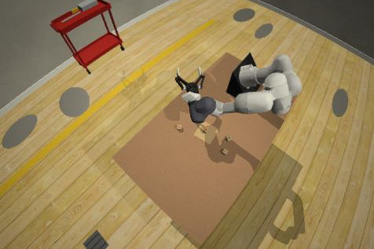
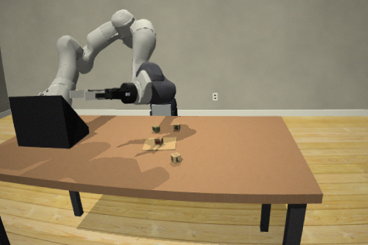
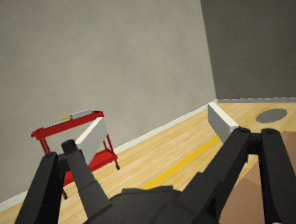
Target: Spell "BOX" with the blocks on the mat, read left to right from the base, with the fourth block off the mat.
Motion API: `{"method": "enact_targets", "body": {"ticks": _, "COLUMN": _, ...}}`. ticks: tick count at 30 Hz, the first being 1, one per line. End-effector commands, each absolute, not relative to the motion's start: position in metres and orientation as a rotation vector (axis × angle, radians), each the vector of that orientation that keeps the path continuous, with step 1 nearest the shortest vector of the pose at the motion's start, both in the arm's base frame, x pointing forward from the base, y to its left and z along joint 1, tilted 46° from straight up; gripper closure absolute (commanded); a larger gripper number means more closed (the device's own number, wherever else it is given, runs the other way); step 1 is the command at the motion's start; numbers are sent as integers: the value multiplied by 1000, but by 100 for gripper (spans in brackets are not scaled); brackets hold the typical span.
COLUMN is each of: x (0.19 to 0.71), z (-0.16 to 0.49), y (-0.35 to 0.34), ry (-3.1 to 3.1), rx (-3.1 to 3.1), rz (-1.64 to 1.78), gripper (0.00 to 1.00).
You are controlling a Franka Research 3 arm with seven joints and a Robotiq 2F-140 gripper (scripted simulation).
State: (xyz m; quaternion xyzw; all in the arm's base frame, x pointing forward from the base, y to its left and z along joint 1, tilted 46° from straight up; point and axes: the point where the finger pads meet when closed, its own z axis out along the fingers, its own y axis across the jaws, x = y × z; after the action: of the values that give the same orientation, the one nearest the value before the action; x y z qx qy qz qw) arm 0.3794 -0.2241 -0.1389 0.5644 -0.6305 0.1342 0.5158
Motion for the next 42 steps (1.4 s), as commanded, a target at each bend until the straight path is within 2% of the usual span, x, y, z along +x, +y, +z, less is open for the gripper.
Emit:
{"method": "enact_targets", "body": {"ticks": 1, "x": 379, "z": -139, "y": -224, "ry": -1514, "rx": 1355, "rz": 323, "gripper": 0}}
{"method": "enact_targets", "body": {"ticks": 20, "x": 381, "z": -135, "y": -215, "ry": -1532, "rx": 1362, "rz": 306, "gripper": 0}}
{"method": "enact_targets", "body": {"ticks": 32, "x": 414, "z": -62, "y": -37, "ry": -1877, "rx": 1466, "rz": -44, "gripper": 0}}
{"method": "enact_targets", "body": {"ticks": 34, "x": 414, "z": -62, "y": -37, "ry": -1877, "rx": 1466, "rz": -44, "gripper": 0}}
{"method": "enact_targets", "body": {"ticks": 35, "x": 420, "z": -48, "y": -4, "ry": -1938, "rx": 1480, "rz": -114, "gripper": 0}}
{"method": "enact_targets", "body": {"ticks": 42, "x": 438, "z": -10, "y": 90, "ry": -2107, "rx": 1511, "rz": -324, "gripper": 0}}
